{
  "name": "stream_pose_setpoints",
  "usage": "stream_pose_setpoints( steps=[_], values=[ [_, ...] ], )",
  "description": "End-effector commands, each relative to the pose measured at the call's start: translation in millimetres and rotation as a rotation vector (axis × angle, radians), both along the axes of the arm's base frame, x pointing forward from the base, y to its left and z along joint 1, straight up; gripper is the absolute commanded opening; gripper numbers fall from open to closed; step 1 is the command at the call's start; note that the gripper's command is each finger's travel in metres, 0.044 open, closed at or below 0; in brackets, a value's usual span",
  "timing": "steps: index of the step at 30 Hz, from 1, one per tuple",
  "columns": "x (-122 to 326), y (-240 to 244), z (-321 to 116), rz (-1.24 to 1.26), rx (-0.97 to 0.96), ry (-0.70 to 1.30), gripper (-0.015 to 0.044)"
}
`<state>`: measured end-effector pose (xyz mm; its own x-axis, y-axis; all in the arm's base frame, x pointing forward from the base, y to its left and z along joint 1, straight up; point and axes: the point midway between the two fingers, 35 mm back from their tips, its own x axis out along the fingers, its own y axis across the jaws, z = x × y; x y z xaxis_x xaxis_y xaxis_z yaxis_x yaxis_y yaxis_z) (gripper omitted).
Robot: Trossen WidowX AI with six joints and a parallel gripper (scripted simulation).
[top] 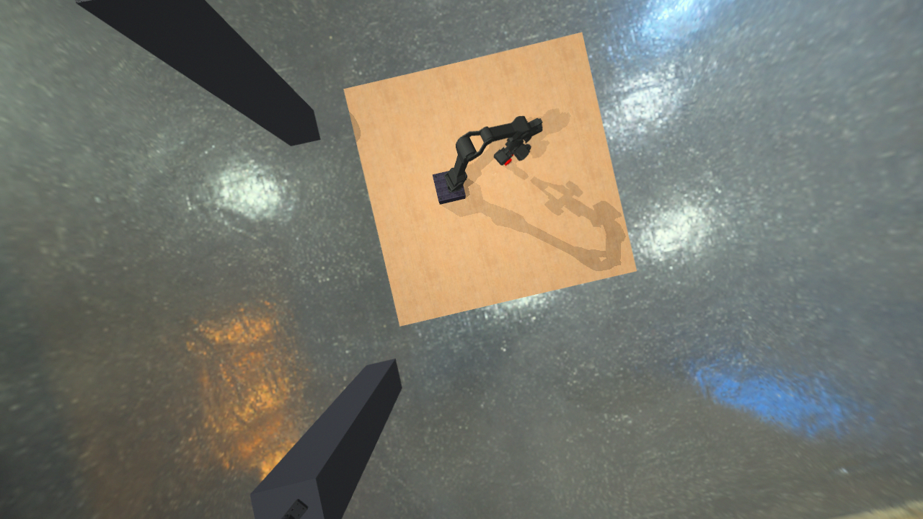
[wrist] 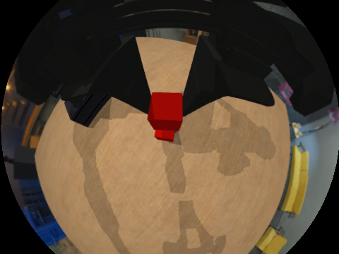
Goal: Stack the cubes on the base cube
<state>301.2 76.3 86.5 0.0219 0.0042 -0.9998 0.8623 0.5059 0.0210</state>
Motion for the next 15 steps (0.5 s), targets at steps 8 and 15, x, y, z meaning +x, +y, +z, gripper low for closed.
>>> stream_pose_setpoints(
  steps=[8, 15],
  values=[
    [-15, 25, -2, -0.047, 0.002, -0.003, 0.0105],
    [-19, 31, -7, -0.065, 0.008, -0.001, 0.0105]
  ],
)
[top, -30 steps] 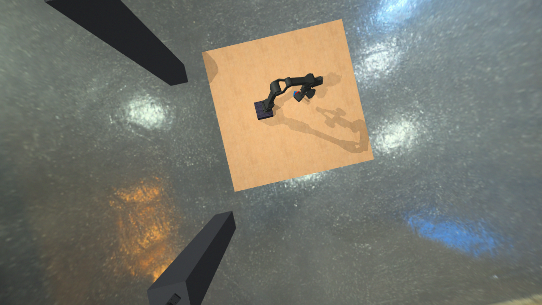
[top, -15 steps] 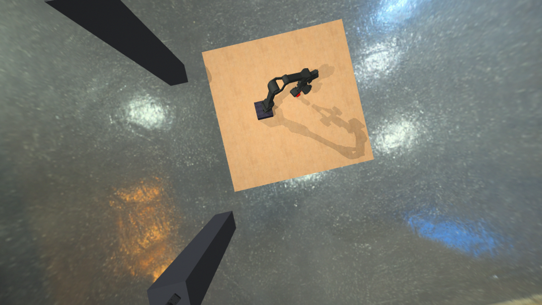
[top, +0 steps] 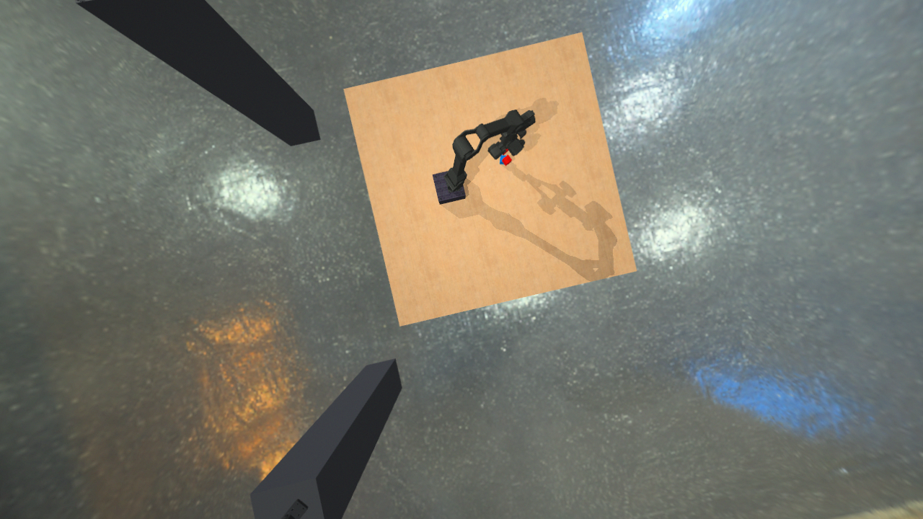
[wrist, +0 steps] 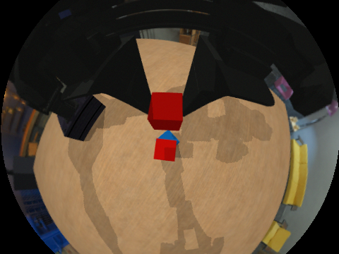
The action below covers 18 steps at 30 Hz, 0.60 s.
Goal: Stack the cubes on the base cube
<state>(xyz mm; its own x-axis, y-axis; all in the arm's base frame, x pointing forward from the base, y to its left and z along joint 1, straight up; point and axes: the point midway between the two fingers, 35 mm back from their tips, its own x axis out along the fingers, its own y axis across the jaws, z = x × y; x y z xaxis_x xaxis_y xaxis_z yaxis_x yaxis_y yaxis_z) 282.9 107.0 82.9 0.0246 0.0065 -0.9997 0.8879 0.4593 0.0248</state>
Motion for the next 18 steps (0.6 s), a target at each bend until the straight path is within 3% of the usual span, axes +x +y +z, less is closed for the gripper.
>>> stream_pose_setpoints(
  steps=[1, 18],
  values=[
    [0, 0, -6, -0.017, 0.008, 0.003, 0.0105],
    [-1, -1, -30, -0.057, 0.033, 0.014, 0.0105]
  ],
)
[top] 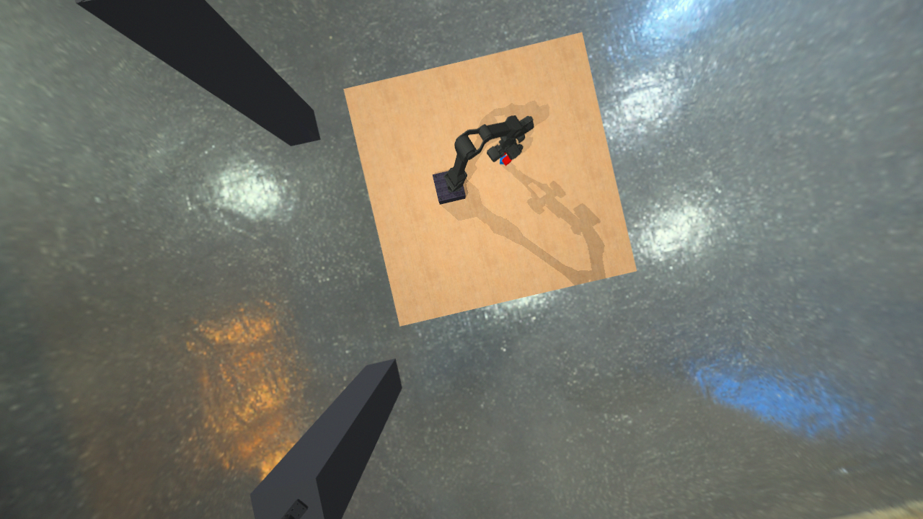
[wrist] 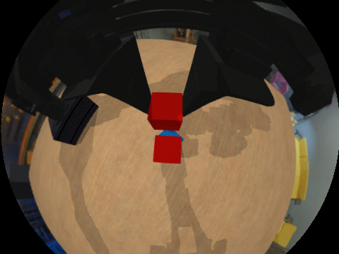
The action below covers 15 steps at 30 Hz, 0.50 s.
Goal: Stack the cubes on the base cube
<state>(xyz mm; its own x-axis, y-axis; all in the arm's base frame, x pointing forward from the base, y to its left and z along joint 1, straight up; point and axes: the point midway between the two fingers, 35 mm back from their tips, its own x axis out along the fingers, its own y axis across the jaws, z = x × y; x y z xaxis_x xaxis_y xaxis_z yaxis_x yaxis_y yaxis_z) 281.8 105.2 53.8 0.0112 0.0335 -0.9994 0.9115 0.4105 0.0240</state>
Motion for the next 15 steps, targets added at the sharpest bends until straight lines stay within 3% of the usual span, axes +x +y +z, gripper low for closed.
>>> stream_pose_setpoints(
  steps=[1, 15],
  values=[
    [0, 1, -2, -0.001, 0.003, -0.001, 0.0105],
    [2, 3, -29, 0.048, -0.029, -0.015, 0.0105]
  ],
)
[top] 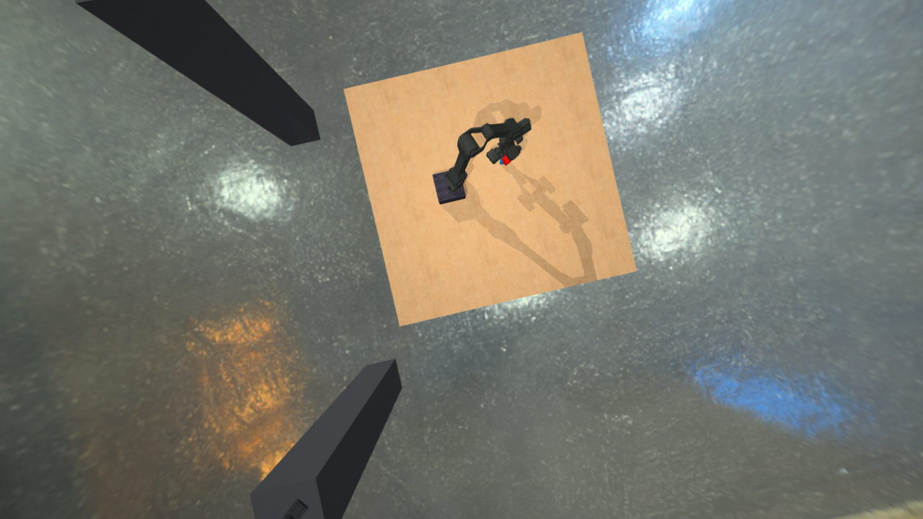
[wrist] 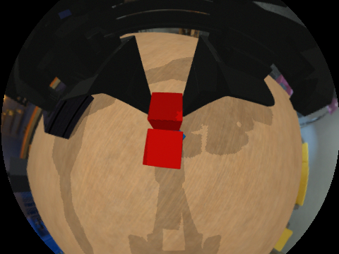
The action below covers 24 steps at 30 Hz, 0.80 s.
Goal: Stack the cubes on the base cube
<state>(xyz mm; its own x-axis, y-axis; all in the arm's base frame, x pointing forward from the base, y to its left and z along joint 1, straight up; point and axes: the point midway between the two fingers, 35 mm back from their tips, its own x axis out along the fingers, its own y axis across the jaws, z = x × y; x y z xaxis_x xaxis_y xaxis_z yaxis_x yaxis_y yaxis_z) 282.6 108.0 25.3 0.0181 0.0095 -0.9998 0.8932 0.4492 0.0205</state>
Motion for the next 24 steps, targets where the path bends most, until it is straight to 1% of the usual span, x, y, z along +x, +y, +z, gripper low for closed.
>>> stream_pose_setpoints(
  steps=[1, 20, 24],
  values=[
    [1.0, -0.2, -0.9, 0.006, -0.004, -0.007, 0.0105],
    [1.1, -0.2, -2.3, 0.007, -0.004, -0.007, 0.0105],
    [1.1, -0.2, -2.3, 0.007, -0.004, -0.007, 0.0205]
  ],
)
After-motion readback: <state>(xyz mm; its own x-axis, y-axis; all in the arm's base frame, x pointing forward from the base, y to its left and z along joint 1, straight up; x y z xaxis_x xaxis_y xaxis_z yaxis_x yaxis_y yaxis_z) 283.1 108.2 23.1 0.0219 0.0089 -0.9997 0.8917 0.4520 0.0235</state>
